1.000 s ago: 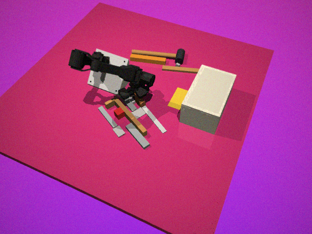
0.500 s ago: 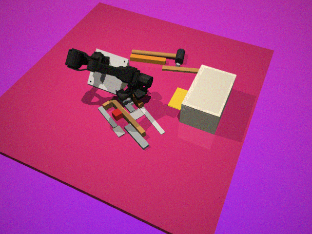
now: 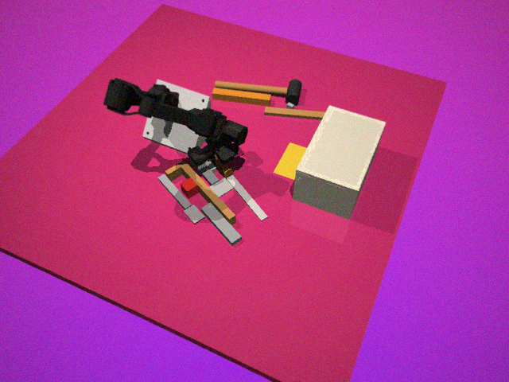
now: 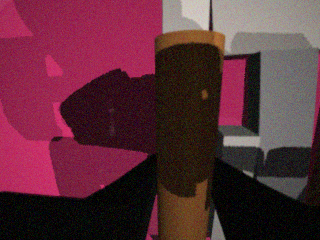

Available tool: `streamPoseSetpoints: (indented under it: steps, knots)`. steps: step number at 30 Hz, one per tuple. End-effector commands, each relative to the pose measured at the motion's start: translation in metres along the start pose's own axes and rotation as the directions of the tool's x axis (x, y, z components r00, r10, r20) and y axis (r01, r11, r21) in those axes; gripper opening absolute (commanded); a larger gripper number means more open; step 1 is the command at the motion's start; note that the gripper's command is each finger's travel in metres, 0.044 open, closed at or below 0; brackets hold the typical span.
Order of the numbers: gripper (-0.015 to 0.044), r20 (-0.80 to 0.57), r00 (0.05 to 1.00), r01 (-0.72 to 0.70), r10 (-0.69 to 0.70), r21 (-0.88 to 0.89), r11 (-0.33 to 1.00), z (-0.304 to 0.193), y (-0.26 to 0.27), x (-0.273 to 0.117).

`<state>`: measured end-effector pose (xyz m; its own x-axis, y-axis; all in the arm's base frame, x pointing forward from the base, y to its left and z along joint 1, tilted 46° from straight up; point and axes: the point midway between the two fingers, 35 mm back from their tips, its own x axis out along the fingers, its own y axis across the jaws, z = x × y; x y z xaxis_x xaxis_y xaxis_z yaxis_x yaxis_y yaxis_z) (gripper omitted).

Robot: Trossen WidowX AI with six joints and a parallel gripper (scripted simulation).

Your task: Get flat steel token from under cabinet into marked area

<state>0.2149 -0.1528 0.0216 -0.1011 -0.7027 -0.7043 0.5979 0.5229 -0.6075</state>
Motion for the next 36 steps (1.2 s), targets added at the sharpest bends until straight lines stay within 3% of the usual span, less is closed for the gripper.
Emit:
streamPoseSetpoints:
  steps: [1,36]
  knots:
    - [0.0,0.006,1.0,0.007,-0.008,0.018,1.0,0.002,-0.007,0.0]
    - [0.0,0.006,1.0,0.008,-0.008,0.018,1.0,0.005,-0.018,0.0]
